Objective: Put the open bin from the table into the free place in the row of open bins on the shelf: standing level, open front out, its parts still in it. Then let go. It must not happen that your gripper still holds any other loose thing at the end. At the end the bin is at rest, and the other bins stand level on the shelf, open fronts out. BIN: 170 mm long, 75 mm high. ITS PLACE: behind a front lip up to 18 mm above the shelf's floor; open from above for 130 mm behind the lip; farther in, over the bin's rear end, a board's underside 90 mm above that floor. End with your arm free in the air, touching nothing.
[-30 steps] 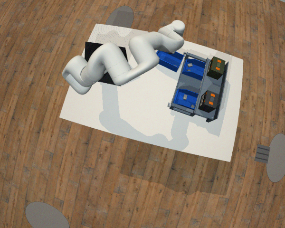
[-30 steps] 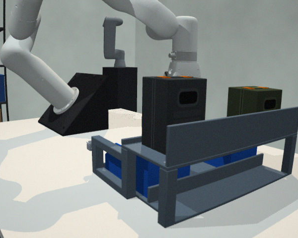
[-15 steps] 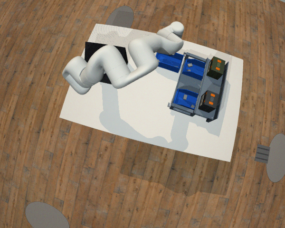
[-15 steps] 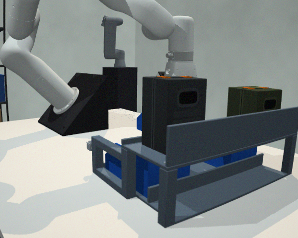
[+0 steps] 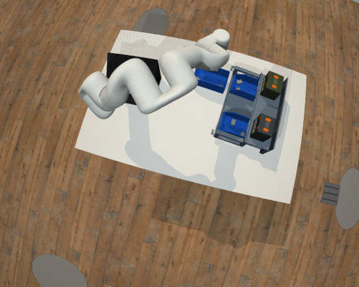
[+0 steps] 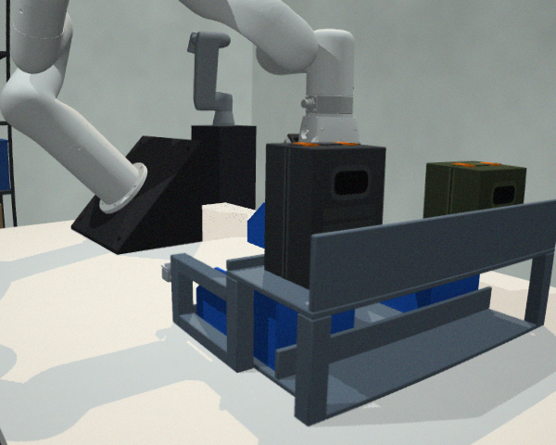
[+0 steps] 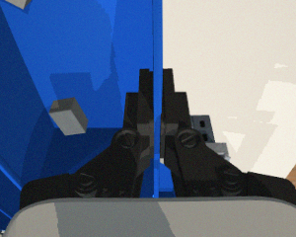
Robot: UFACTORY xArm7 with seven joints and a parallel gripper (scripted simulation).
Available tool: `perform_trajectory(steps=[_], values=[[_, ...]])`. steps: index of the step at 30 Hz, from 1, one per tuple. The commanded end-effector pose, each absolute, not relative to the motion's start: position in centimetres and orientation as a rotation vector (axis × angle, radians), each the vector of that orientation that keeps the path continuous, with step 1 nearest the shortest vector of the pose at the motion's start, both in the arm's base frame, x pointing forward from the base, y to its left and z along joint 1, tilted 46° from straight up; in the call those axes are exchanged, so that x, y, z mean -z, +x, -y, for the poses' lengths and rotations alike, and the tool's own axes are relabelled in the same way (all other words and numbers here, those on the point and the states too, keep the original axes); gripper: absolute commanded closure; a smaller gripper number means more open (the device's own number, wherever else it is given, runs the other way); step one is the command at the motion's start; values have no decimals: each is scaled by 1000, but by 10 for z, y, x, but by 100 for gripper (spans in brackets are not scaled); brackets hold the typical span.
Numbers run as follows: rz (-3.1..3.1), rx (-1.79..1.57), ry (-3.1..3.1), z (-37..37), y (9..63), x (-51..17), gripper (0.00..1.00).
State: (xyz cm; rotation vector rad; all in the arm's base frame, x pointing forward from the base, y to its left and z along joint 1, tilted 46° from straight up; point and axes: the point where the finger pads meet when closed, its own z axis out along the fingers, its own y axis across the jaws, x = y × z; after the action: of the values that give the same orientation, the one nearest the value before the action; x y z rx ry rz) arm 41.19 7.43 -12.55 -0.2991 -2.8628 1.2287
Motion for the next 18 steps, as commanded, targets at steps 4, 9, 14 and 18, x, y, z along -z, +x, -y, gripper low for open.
perform_trajectory(steps=[4, 9, 14, 18], values=[[2868, -1224, -297, -68, 405, 116, 100], [2868, -1224, -297, -68, 405, 116, 100], [2868, -1224, -297, -68, 405, 116, 100], [2868, -1224, -297, -65, 402, 112, 100]])
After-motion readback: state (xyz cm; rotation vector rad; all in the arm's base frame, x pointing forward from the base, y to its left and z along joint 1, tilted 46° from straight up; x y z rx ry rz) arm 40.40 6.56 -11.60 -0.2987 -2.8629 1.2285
